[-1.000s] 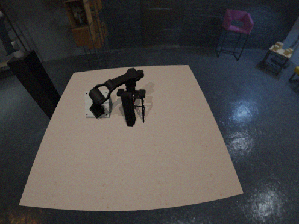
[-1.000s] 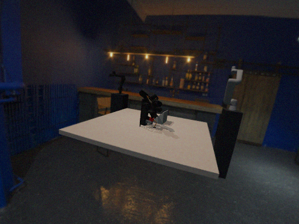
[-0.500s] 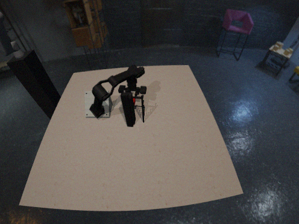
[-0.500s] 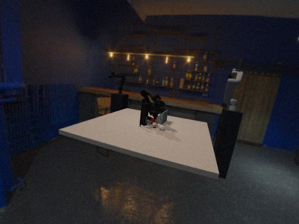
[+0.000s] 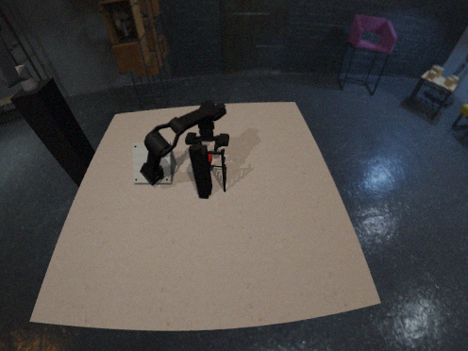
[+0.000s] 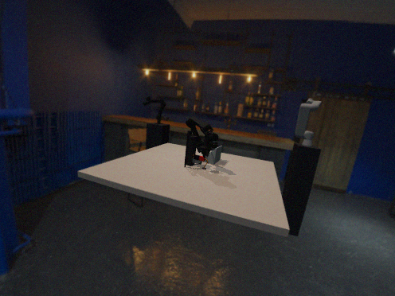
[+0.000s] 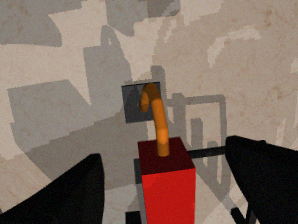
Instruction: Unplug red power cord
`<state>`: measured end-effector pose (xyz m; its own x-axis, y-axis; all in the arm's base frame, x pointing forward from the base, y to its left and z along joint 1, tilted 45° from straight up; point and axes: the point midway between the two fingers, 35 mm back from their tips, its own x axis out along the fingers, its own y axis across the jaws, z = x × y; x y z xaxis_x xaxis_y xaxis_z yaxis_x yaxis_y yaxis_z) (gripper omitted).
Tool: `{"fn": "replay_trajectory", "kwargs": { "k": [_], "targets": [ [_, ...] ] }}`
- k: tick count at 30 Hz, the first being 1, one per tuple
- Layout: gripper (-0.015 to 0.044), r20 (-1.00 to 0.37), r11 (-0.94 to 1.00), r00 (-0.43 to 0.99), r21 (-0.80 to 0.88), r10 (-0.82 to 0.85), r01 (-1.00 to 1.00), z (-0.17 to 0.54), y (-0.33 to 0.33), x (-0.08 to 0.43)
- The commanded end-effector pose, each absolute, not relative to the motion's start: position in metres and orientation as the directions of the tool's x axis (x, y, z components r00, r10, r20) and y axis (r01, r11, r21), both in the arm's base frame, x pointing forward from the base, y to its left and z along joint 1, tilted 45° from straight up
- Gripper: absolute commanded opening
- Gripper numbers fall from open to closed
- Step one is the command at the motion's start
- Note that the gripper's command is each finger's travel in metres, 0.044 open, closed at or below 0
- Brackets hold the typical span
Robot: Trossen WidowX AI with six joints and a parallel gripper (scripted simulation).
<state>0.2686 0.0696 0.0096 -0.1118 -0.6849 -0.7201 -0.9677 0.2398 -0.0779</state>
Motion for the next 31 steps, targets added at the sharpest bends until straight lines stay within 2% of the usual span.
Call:
{"fn": "replay_trajectory", "kwargs": {
  "k": [1, 4, 10, 31],
  "targets": [
    [0.0368, -0.719, 0.241, -0.113, -0.078, -0.686, -0.967, 0.008, 0.070, 0.268],
    [0.0440, -0.720, 0.241, -0.113, -0.078, -0.685, -0.967, 0.000, 0.084, 0.273],
    [0.0440, -0.721, 0.242, -0.112, -0.079, -0.683, -0.967, -0.023, 0.119, 0.283],
    [0.0440, -0.721, 0.242, -0.112, -0.079, -0.683, -0.967, -0.023, 0.119, 0.283]
  ]
}}
